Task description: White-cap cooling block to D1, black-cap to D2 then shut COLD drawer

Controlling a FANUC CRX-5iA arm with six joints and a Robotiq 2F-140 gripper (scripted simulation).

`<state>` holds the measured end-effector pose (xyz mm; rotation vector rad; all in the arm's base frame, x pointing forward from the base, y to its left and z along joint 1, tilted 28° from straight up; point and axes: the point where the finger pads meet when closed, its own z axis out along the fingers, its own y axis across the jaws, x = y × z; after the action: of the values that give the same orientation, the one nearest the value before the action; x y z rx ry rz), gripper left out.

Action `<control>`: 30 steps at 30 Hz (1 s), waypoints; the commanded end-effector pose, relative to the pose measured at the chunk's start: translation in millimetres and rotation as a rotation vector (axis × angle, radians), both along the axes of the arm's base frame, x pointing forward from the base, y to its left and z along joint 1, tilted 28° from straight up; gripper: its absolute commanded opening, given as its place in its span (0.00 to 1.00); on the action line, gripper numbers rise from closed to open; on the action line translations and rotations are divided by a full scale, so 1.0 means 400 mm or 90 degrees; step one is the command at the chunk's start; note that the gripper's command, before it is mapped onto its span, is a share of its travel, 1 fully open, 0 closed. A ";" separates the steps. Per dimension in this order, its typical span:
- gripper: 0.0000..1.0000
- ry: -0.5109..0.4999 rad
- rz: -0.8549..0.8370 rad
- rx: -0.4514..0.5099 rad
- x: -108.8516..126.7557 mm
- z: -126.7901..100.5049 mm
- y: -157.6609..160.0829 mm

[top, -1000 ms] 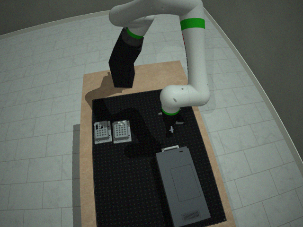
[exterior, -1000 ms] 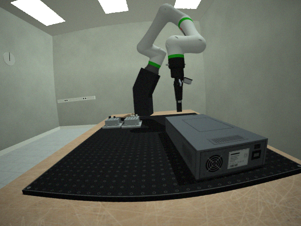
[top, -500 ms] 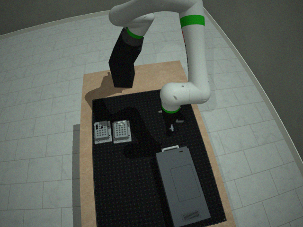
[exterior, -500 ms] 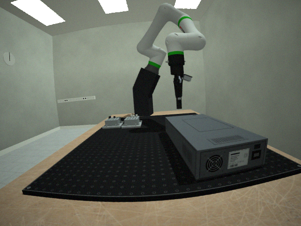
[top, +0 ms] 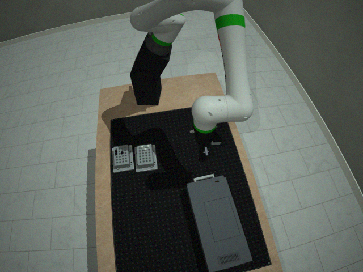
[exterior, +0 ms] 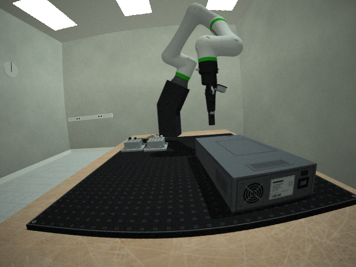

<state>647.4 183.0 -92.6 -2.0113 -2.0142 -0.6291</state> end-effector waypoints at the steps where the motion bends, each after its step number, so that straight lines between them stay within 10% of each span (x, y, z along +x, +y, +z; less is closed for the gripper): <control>1: 0.10 -0.001 0.000 0.000 0.001 0.006 -0.003; 17: 0.10 -0.001 0.000 0.000 0.001 0.006 -0.003; 18: 0.35 -0.001 0.000 0.000 -0.008 0.008 -0.004; 30: 0.35 -0.001 0.000 0.000 -0.105 0.030 -0.019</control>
<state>617.1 177.6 -84.6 -2.0107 -2.0140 -0.6279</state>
